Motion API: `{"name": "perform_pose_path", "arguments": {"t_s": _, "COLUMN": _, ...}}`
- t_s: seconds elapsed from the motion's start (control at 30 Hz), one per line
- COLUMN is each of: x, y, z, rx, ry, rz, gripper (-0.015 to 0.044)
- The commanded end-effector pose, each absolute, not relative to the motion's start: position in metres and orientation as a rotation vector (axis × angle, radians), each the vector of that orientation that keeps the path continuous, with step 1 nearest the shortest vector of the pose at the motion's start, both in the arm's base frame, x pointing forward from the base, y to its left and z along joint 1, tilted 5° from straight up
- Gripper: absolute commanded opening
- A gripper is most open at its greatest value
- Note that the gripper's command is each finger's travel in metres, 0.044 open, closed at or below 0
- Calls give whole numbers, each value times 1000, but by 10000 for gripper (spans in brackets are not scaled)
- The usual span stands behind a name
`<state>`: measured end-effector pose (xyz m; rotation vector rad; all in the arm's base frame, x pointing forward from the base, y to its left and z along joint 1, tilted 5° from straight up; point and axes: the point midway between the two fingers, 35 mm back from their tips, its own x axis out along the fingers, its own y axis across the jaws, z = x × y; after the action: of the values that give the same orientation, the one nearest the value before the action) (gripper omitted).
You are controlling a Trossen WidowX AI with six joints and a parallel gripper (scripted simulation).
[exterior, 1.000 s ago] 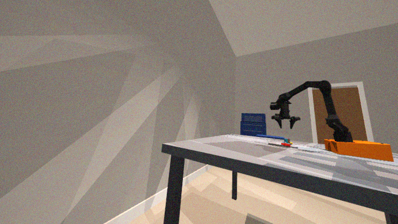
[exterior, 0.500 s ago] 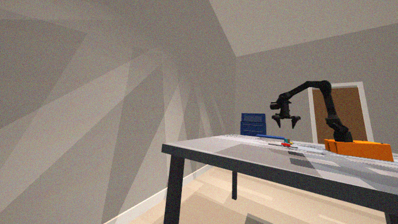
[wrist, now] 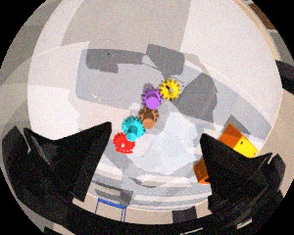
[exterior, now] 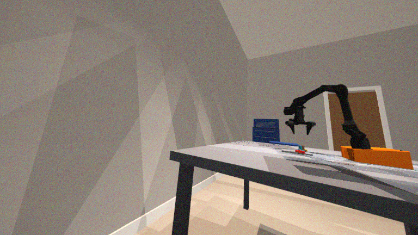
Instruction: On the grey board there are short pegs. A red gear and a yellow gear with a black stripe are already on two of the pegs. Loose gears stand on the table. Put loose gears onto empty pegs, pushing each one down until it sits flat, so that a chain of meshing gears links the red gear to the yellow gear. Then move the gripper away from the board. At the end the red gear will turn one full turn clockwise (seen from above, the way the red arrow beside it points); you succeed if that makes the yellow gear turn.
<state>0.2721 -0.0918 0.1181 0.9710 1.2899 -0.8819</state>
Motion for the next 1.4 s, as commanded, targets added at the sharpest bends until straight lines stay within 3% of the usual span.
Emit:
{"name": "perform_pose_path", "arguments": {"t_s": 0.0, "x": 273, "y": -92, "z": 121, "rx": 968, "ry": 1283, "rz": -875, "gripper": 440}}
{"name": "perform_pose_path", "arguments": {"t_s": 0.53, "x": 276, "y": -84, "z": 122, "rx": 968, "ry": 1285, "rz": -875, "gripper": 440}}
{"name": "perform_pose_path", "arguments": {"t_s": 0.93, "x": 286, "y": 78, "z": 138, "rx": 974, "ry": 1302, "rz": -875, "gripper": 440}}
{"name": "perform_pose_path", "arguments": {"t_s": 1.37, "x": 193, "y": 236, "z": 157, "rx": 986, "ry": 1308, "rz": -864, "gripper": 440}}
